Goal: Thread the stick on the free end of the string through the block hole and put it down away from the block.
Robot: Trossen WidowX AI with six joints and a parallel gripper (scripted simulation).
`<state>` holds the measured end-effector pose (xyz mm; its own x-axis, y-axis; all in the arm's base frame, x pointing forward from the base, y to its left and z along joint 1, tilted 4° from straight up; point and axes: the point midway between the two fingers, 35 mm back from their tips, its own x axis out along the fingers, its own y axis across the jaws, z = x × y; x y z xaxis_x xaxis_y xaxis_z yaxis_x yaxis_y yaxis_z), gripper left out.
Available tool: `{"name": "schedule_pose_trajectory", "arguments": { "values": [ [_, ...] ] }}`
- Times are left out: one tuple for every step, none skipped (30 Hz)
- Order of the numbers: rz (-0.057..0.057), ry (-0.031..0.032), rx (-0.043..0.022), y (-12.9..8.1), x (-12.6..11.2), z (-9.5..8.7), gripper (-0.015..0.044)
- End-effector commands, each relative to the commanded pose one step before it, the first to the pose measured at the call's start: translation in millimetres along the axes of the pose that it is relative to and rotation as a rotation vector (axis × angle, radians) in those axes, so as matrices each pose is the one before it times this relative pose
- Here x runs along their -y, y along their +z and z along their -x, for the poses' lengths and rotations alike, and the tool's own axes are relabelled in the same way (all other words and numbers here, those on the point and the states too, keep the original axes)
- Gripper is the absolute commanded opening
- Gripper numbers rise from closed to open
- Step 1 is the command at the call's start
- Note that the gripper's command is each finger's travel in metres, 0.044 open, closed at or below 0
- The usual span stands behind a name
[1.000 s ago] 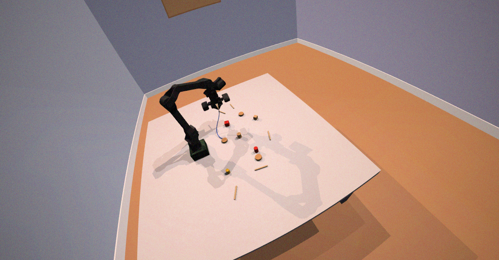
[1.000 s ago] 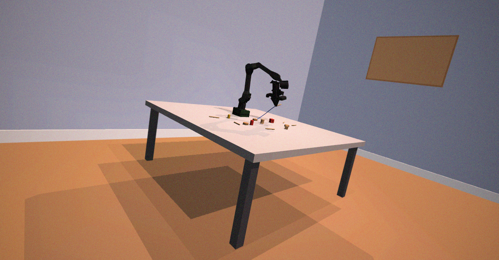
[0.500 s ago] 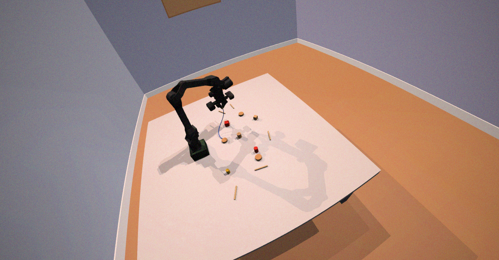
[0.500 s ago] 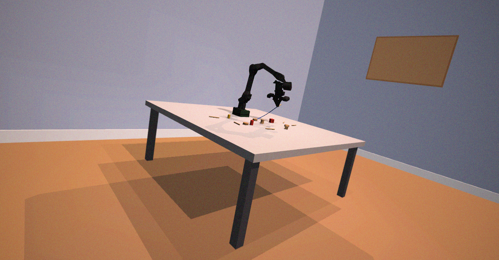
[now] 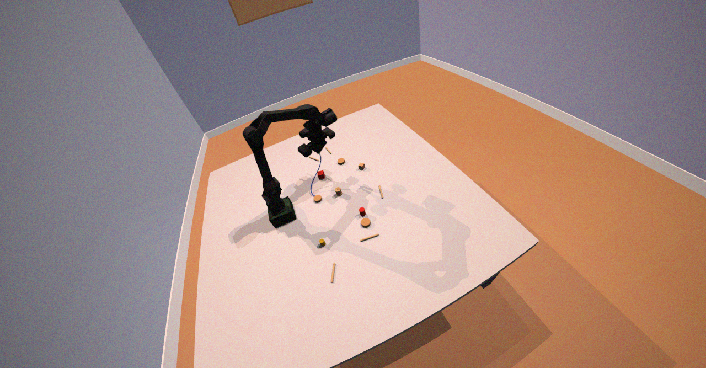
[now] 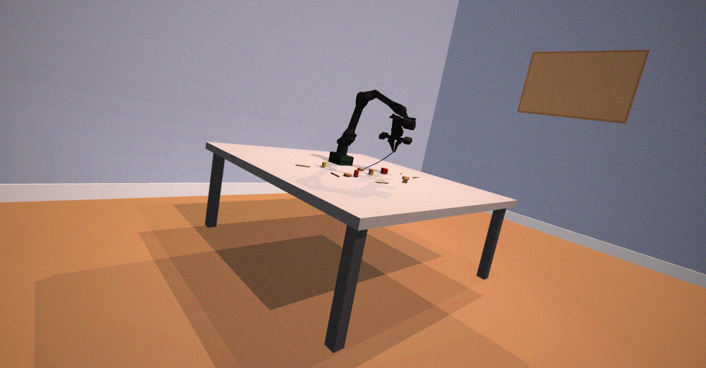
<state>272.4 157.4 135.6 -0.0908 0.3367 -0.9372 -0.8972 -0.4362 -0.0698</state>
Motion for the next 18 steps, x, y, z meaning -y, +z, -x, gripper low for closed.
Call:
{"name": "schedule_pose_trajectory", "arguments": {
  "values": [
    [0.0547,0.01746,-0.00305,-5.83,4.24,2.15,0.0],
    [0.0153,0.00483,-0.00119,-1.67,0.99,0.58,0.0],
    [0.0153,0.00486,-0.00106,-1.69,0.94,0.58,0.0],
    [0.0124,0.00417,-0.00092,-1.79,0.96,0.52,0.0],
    [0.0127,0.00413,-0.00067,-1.6,0.81,0.5,0.0],
    [0.013,0.00417,-0.00053,-1.57,0.75,0.5,0.0],
    [0.013,0.00418,-0.00044,-1.59,0.71,0.5,0.0],
    [0.013,0.00419,-0.00034,-1.61,0.68,0.49,0.0],
    [0.0132,0.00422,-0.00021,-1.58,0.62,0.49,0.0],
    [0.0134,0.00424,-0.00007,-1.54,0.56,0.49,0.0],
    [0.0136,0.00425,0.00005,-1.52,0.51,0.48,0.0],
    [0.0136,0.00425,0.00015,-1.52,0.48,0.48,0.0],
    [0.0136,0.00425,0.00025,-1.53,0.44,0.48,0.0],
    [0.0154,0.00478,0.00043,-1.69,0.44,0.53,0.0],
    [0.0166,0.00513,0.00061,-1.82,0.42,0.57,0.0],
    [0.0166,0.00511,0.00075,-1.83,0.37,0.56,0.0],
    [0.0166,0.00509,0.00089,-1.84,0.32,0.56,0.0],
    [0.0166,0.00507,0.00104,-1.85,0.27,0.55,0.0]
  ]
}}
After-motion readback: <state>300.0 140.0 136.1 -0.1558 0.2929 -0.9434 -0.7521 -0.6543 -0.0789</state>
